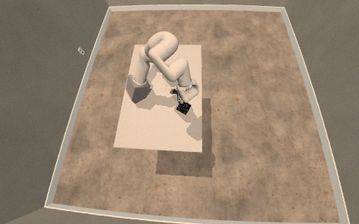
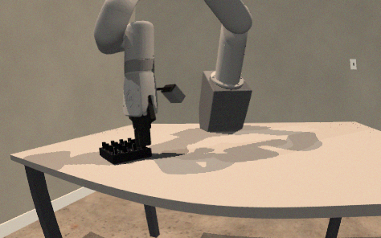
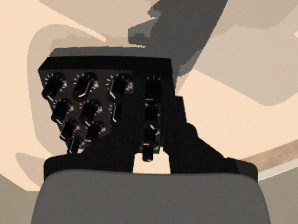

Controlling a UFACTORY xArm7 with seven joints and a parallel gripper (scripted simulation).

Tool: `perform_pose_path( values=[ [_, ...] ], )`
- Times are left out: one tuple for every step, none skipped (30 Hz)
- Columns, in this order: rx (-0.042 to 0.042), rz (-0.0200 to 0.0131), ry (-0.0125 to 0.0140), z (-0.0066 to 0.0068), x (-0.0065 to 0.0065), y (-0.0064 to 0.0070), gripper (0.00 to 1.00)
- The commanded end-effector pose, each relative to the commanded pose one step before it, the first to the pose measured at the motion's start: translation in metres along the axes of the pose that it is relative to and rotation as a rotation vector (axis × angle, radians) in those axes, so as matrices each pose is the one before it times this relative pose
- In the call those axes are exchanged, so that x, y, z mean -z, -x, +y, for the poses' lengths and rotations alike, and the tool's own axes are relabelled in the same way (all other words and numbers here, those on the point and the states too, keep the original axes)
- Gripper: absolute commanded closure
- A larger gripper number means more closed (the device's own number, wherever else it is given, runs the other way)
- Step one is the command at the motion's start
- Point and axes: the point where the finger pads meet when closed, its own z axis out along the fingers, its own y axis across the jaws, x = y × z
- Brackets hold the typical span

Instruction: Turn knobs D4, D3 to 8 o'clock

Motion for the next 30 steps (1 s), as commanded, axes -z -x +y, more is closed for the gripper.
perform_pose_path(
  values=[
    [0.02011,-0.00191,-0.00111,-0.00066,0.00063,0.00090,0.92],
    [0.00000,0.00000,0.00000,0.00000,0.00000,0.00000,0.92],
    [0.00997,0.00000,0.00000,0.00000,0.00000,0.00000,0.92],
    [0.01069,0.00000,0.00000,0.00000,0.00000,0.00000,0.92],
    [0.01141,0.00000,0.00000,0.00000,0.00000,0.00000,0.92],
    [0.01213,0.00000,0.00000,0.00000,0.00000,0.00000,0.92],
    [0.01286,0.00000,0.00000,0.00000,0.00000,0.00000,0.92],
    [0.01358,0.00000,0.00000,0.00000,0.00000,0.00000,0.92],
    [0.01429,0.00000,0.00000,0.00000,0.00000,0.00000,0.92],
    [0.01500,0.00000,0.00000,0.00000,0.00000,0.00000,0.92],
    [0.01570,0.00000,0.00000,0.00000,0.00000,0.00000,0.92],
    [0.01640,0.00000,0.00000,0.00000,0.00000,0.00000,0.92],
    [0.01708,0.00000,0.00000,0.00000,0.00000,0.00000,0.92],
    [0.01775,0.00000,0.00000,0.00000,0.00000,0.00000,0.92],
    [0.01840,0.00000,0.00000,0.00000,0.00000,0.00000,0.92],
    [0.01904,0.00000,0.00000,0.00000,0.00000,0.00000,0.92],
    [0.01967,0.00000,0.00000,0.00000,0.00000,0.00000,0.92],
    [0.00000,0.00000,0.00000,0.00000,0.00000,0.00000,0.92],
    [0.00000,0.00000,0.00000,0.00000,0.00000,0.00000,0.92],
    [0.02027,0.00000,0.00000,0.00000,0.00000,0.00000,0.92],
    [0.02086,0.00000,0.00000,0.00000,0.00000,0.00000,0.92],
    [0.02142,0.00000,0.00000,0.00000,0.00000,0.00000,0.92],
    [0.02196,0.00000,0.00000,0.00000,0.00000,0.00000,0.92],
    [0.02248,0.00000,0.00000,0.00000,0.00000,0.00000,0.92],
    [0.02298,0.00000,0.00000,0.00000,0.00000,0.00000,0.92],
    [0.02345,0.00000,0.00000,0.00000,0.00000,0.00000,0.92],
    [0.02390,0.00000,0.00000,0.00000,0.00000,0.00000,0.92],
    [0.02431,0.00000,0.00000,0.00000,0.00000,0.00000,0.92],
    [0.02470,0.00000,0.00000,0.00000,0.00000,0.00000,0.92],
    [0.02507,0.00000,0.00000,0.00000,0.00000,0.00000,0.92]
  ],
)
